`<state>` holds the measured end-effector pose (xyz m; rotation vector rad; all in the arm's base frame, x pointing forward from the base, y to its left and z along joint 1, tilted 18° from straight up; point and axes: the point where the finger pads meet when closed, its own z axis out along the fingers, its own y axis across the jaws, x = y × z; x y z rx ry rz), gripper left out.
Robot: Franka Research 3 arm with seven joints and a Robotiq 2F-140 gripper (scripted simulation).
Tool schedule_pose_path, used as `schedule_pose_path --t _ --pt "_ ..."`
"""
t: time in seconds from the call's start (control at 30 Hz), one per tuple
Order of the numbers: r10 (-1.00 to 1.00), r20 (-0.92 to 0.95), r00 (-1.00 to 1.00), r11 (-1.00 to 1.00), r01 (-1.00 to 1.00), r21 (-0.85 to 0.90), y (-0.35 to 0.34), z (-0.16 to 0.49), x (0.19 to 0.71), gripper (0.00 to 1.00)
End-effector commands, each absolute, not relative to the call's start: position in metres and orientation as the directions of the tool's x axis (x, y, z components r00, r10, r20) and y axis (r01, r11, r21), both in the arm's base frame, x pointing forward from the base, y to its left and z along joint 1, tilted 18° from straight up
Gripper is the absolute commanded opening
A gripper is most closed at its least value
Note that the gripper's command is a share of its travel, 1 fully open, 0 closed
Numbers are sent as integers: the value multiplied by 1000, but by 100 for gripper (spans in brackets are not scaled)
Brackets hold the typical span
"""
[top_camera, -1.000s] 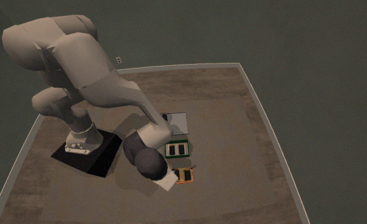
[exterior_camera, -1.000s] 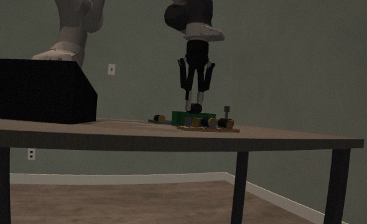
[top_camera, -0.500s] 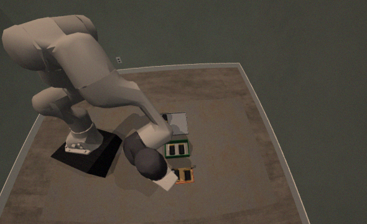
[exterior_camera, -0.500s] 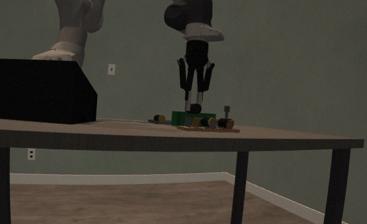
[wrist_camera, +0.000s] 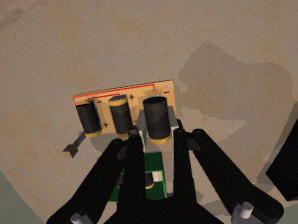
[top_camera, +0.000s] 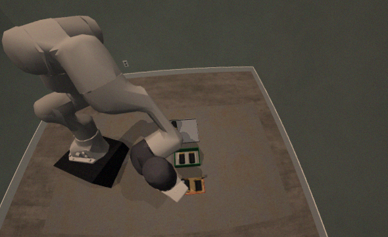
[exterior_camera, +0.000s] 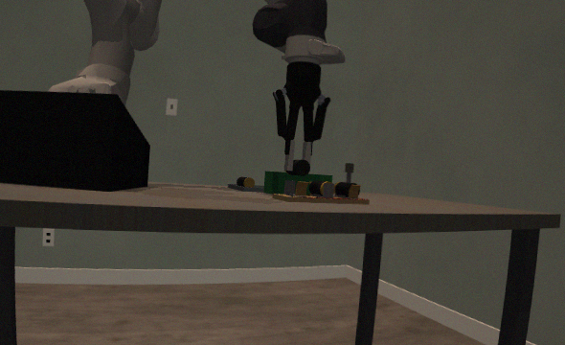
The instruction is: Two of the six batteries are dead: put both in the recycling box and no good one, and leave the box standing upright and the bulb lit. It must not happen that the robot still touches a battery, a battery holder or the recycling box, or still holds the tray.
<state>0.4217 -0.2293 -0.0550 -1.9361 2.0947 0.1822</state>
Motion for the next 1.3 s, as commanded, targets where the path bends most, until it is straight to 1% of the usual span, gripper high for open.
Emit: schedule_pose_path --t 0.0,1.27 --pt "-956 -287 -63 95 -990 -100 -231 -54 422 16" --pt "-956 -287 -63 95 -990 -100 -227 -67 423 16"
